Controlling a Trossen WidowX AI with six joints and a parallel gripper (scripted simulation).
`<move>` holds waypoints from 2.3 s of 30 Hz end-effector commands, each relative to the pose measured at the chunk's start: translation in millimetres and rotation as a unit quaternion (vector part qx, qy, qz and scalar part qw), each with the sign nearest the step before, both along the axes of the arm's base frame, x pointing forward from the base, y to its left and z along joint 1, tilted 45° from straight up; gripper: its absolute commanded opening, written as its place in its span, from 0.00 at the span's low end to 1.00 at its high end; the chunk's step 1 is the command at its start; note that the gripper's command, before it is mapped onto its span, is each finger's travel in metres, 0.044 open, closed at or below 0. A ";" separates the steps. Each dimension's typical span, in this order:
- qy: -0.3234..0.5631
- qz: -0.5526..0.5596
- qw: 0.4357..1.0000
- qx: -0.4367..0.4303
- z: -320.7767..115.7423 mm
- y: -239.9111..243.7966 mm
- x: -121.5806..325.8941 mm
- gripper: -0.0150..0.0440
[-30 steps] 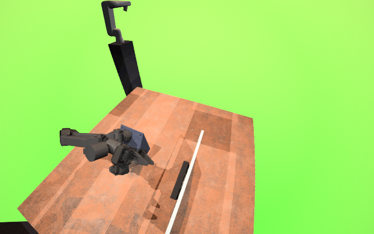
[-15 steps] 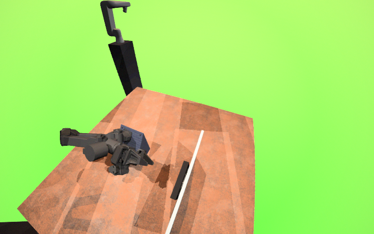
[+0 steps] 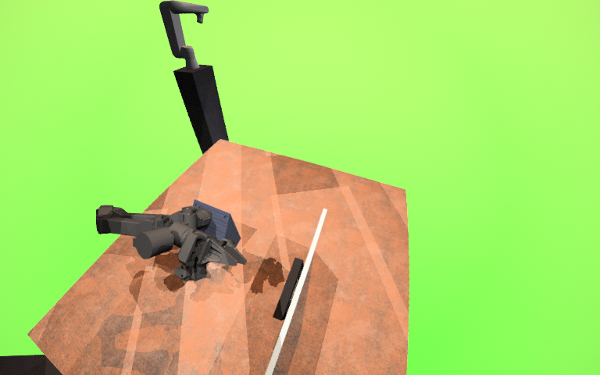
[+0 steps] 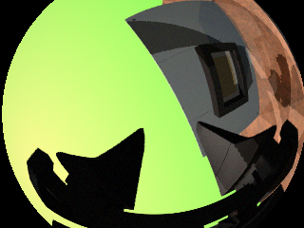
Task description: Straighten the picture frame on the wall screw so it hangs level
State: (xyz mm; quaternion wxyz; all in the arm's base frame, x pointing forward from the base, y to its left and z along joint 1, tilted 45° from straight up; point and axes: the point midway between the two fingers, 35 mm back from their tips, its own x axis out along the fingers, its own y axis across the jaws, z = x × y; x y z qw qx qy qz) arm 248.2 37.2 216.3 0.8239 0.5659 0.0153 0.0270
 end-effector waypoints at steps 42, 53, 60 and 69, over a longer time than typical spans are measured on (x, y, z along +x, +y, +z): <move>0.001 -0.002 1.000 0.001 -0.2 -0.6 -0.1 0.69; -0.005 -0.001 0.998 -0.070 -22.8 -17.3 0.3 0.69; -0.009 -0.003 0.990 -0.139 -45.8 -33.9 -3.4 0.69; -0.009 -0.003 0.990 -0.139 -46.0 -33.7 -3.5 0.69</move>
